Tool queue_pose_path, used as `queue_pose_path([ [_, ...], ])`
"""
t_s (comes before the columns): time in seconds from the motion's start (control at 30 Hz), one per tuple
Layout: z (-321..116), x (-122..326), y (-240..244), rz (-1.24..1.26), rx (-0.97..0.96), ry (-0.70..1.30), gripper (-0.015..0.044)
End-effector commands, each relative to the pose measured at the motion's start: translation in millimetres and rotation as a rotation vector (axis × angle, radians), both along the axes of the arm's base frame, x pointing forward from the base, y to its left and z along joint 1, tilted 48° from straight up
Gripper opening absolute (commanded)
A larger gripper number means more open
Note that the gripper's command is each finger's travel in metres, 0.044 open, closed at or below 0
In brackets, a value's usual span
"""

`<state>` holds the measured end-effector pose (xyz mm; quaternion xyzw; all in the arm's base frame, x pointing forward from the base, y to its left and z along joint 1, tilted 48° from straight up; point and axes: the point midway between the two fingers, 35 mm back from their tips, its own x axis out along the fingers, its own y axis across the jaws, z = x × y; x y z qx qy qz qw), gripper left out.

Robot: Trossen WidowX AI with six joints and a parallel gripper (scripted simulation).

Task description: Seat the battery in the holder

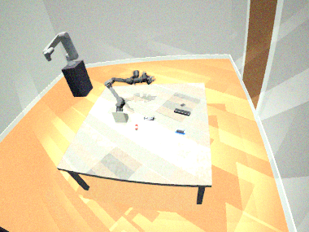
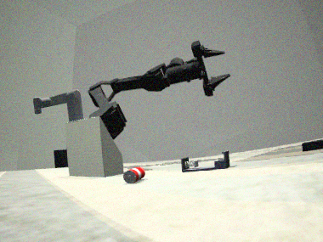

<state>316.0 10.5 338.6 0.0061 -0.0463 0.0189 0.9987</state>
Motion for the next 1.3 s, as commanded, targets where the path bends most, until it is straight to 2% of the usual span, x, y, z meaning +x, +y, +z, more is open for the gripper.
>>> queue_pose_path([
  [0.0,-3,2,-1,-0.003,-0.016,0.012,0.0374],
  [0.07,-27,16,-8,-0.017,-0.139,0.108,0.0321],
  [0.17,-85,39,-29,-0.002,-0.403,0.331,0.0242],
  [0.4,-200,46,-71,0.218,-0.807,0.718,0.0238],
  [0.7,-307,7,-102,0.681,-1.032,0.946,0.0238],
  [0.83,-346,-22,-107,0.933,-1.057,0.947,0.0238],
  [0.97,-378,-53,-107,1.177,-1.036,0.867,0.0238],
  [1.13,-407,-95,-98,1.428,-0.956,0.645,0.0238],
  [1.27,-418,-120,-88,1.523,-0.885,0.432,0.0238],
])
